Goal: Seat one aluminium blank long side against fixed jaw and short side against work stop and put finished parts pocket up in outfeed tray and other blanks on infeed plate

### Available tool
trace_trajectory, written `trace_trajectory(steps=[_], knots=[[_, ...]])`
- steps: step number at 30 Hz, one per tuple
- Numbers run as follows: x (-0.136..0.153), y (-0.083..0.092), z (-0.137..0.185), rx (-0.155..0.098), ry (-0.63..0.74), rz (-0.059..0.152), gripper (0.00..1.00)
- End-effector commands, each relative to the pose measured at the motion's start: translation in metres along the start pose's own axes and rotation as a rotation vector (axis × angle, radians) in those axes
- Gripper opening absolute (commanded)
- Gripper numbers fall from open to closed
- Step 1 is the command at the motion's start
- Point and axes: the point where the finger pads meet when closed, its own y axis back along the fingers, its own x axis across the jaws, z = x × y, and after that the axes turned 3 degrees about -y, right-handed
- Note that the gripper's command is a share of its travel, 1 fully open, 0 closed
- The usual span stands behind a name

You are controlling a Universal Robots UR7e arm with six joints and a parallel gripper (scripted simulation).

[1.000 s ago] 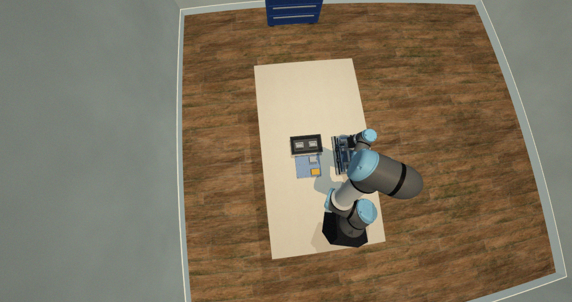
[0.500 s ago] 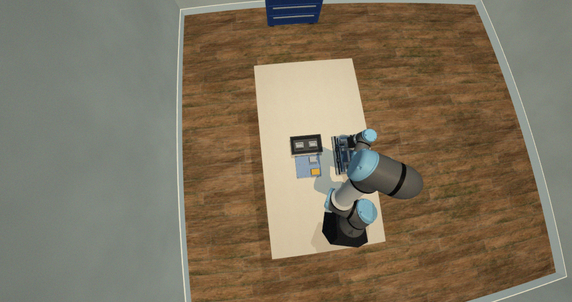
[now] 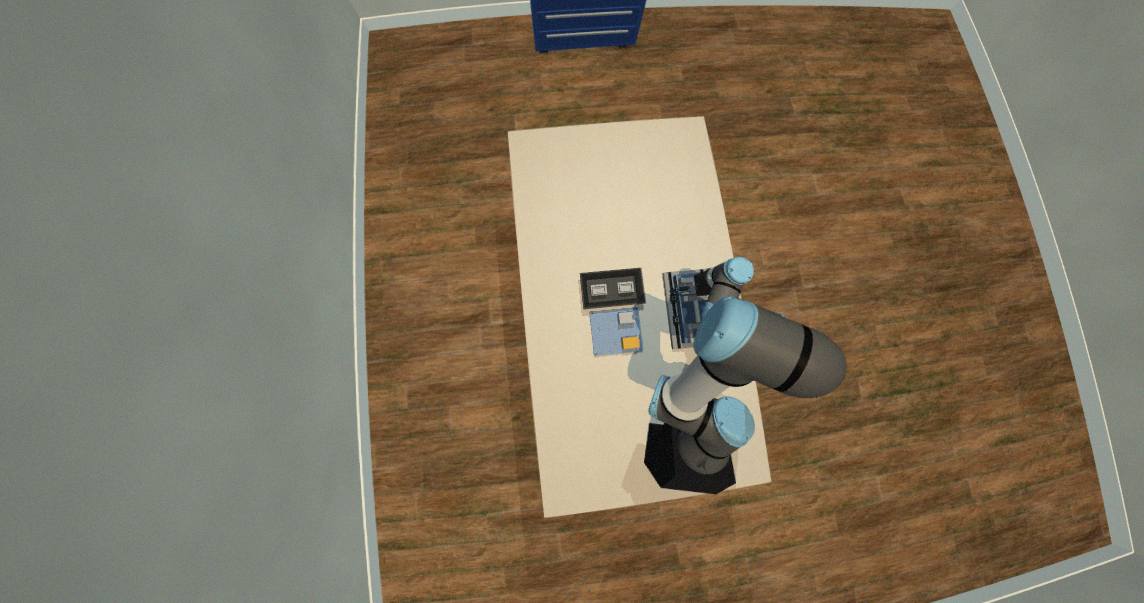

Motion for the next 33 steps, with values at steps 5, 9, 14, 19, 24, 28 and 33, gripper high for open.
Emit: trace_trajectory(steps=[5,9,14,19,24,28,33], knots=[[0.0022,-0.0025,0.0015,-0.002,-0.001,0.004,0.00],[0.0022,-0.0032,0.0015,-0.002,-0.001,0.004,0.00],[0.0022,-0.0039,0.0015,-0.002,-0.001,0.004,0.00],[0.0022,-0.0053,0.0016,-0.002,0.000,0.004,0.00],[0.0022,-0.0070,0.0016,-0.002,0.000,0.004,0.00],[0.0021,-0.0077,0.0016,-0.002,0.000,0.004,0.00],[0.0021,-0.0096,0.0016,-0.002,0.000,0.004,0.00]])
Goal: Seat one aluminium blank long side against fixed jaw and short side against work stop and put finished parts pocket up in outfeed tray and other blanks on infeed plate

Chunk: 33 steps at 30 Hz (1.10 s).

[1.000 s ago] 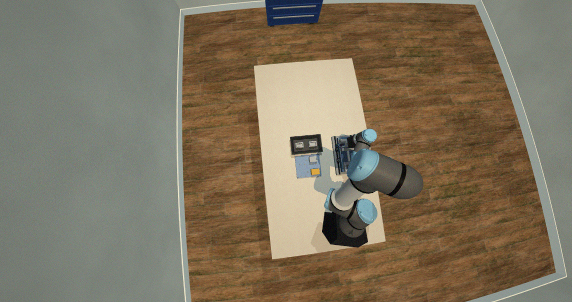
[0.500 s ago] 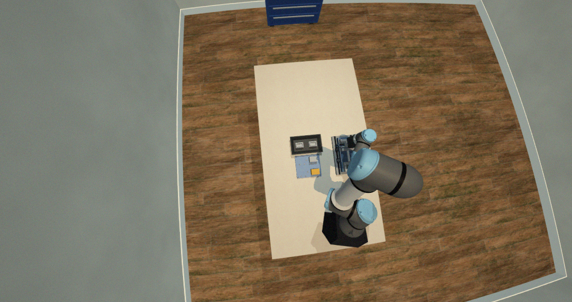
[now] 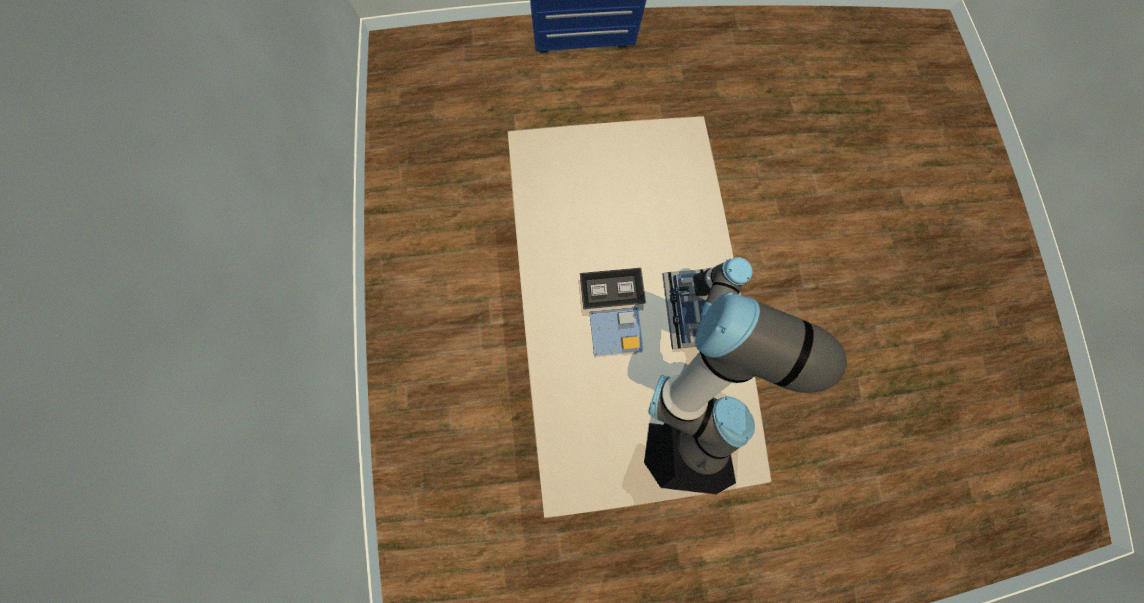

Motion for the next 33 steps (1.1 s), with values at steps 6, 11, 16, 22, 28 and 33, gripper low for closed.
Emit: trace_trajectory(steps=[6,11,16,22,28,33], knots=[[0.0018,-0.0053,0.0014,-0.001,0.000,0.003,0.00],[0.0017,-0.0069,0.0014,-0.001,0.000,0.003,0.00],[0.0017,-0.0084,0.0013,-0.001,0.000,0.003,0.00],[0.0016,-0.0104,0.0013,-0.001,0.000,0.002,0.00],[0.0016,-0.0117,0.0012,-0.001,0.000,0.002,0.00],[0.0015,-0.0126,0.0011,-0.001,0.000,0.002,0.00]])
